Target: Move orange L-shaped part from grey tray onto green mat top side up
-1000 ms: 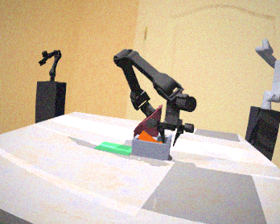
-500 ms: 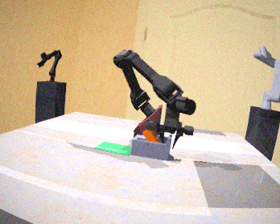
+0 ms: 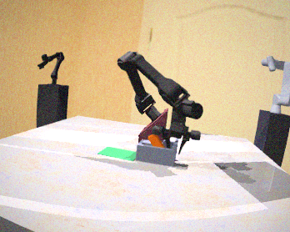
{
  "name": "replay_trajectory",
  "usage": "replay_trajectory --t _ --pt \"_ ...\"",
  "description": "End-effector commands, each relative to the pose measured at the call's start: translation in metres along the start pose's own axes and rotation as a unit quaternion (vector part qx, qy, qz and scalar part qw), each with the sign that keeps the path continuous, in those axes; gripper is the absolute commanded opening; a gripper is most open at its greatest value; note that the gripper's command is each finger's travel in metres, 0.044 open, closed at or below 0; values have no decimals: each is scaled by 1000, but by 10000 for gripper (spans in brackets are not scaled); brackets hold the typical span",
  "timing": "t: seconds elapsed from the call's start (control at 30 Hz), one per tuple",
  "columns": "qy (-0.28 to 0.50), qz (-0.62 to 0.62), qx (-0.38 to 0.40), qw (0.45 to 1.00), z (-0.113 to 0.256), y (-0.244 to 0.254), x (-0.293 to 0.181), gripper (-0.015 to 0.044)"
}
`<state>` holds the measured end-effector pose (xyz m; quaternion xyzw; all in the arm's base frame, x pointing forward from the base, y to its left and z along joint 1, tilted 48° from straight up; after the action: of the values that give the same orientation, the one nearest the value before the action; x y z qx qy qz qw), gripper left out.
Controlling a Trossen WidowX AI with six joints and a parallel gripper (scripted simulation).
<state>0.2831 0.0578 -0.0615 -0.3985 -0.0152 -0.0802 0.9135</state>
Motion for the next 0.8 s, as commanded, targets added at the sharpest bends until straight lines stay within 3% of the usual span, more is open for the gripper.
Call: replay_trajectory --t 0.0,0.43,0.67,0.77 --pt "0 0 0 1000 1 1 0 180" --pt "1 3 -3 1000 15 12 0 180" --pt "1 3 -1 1000 96 4 1 180" --pt "2 3 -1 1000 108 1 0 180"
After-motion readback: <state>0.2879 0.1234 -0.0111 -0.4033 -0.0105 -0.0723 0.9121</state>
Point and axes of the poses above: the point midway between the two fingers, 35 mm back from their tips, its own z axis back along the fingers, its own y axis across the jaws, x = y × z, the point moved 7 cm from there along z, back along the fingers, and after that the axes turned 1 degree about -z, right-handed, at the moved point
